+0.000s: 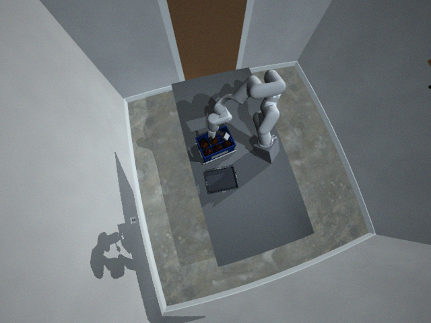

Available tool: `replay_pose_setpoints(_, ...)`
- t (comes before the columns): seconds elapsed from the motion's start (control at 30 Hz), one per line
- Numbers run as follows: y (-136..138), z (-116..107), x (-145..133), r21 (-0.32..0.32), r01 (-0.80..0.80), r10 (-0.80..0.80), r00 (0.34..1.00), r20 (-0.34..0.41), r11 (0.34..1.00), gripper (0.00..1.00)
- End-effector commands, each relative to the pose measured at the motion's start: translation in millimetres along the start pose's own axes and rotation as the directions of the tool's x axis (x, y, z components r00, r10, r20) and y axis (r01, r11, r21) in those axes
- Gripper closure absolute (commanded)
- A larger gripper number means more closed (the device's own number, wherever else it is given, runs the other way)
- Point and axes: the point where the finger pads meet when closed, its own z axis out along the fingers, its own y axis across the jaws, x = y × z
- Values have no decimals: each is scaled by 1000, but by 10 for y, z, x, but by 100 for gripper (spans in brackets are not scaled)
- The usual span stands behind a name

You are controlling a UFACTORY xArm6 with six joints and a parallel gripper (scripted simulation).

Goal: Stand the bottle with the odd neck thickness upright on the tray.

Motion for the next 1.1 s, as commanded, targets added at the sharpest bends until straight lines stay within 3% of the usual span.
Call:
replay_pose_setpoints(0.0,4,-10,-12,-2,-1,1,1000,3,1000,35)
replay_pose_setpoints(1.07,5,75,-12,-2,-1,1,1000,3,1000,35)
